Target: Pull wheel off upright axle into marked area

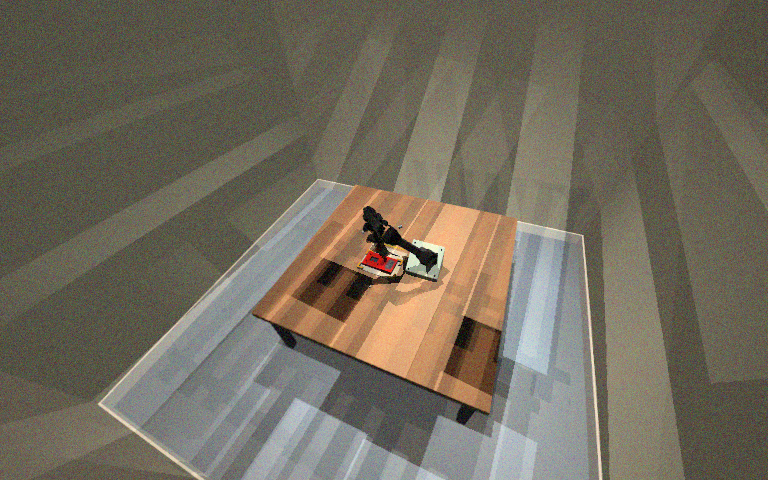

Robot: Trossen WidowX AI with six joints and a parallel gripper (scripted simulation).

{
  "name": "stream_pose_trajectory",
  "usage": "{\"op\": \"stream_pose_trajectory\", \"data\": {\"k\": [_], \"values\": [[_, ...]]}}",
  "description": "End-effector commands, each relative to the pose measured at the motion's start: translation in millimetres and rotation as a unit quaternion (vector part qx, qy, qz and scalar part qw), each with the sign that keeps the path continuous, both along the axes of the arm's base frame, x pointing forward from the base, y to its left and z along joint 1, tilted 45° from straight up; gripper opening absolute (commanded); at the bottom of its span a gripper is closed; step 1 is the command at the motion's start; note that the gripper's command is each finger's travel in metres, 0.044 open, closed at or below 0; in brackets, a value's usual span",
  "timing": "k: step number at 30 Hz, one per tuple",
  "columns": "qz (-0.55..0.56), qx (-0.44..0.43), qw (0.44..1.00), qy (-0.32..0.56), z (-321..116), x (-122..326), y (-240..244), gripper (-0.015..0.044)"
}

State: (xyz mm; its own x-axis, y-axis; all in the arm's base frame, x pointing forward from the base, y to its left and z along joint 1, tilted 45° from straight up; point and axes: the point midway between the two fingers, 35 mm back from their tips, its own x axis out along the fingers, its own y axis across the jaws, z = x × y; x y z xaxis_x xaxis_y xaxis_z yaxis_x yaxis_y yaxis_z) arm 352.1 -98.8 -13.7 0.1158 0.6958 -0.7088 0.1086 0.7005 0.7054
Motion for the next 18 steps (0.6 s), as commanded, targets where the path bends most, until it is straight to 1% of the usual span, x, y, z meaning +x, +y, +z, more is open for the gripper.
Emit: {"op": "stream_pose_trajectory", "data": {"k": [1, 3, 5, 18], "values": [[0.001, -0.005, 1.000, -0.006, 15.1, -2.4, -14.9, 0.0000], [0.001, -0.005, 1.000, -0.006, 15.7, -3.2, -15.8, 0.0000], [-0.003, -0.002, 1.000, -0.002, 6.4, -4.6, -12.7, 0.0000], [0.000, -0.008, 1.000, -0.004, -40.0, -59.5, -63.2, 0.0000]]}}
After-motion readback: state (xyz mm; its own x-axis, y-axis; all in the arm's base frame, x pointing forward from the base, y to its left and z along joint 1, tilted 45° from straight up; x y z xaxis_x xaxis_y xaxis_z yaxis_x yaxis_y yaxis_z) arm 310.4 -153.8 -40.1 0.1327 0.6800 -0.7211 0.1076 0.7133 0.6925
